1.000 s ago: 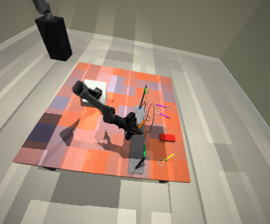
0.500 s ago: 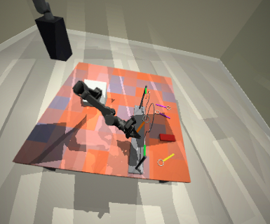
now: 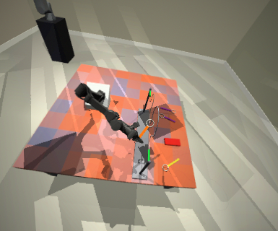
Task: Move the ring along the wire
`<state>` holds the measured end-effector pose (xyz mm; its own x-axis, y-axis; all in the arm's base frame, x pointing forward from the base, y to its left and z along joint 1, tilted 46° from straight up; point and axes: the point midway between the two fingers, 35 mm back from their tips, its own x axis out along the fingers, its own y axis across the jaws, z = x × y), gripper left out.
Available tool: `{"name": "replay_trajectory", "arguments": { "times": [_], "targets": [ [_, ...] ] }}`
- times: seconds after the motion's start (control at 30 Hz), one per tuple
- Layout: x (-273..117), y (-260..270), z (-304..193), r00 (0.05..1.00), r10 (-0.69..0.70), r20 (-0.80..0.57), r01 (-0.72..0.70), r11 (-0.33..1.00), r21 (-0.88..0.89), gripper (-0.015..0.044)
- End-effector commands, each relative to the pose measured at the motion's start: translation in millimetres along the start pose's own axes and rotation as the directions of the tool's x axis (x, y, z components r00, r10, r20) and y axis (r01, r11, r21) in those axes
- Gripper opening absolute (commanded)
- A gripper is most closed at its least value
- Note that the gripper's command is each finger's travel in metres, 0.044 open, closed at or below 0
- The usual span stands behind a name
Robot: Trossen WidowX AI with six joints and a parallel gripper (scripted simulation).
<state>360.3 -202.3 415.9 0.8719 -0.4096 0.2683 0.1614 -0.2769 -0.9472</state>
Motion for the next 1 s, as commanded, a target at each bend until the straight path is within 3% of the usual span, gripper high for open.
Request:
{"name": "replay_trajectory", "arguments": {
  "times": [0.0, 0.97],
  "targets": [
    [-2.6, 15.3, 0.0, 0.998, 0.053, -0.014, -0.051, 0.994, 0.096, -0.0150],
    [-34.6, 103.1, 37.4, 0.926, 0.375, 0.042, -0.318, 0.719, 0.618, -0.0150]
  ]
}}
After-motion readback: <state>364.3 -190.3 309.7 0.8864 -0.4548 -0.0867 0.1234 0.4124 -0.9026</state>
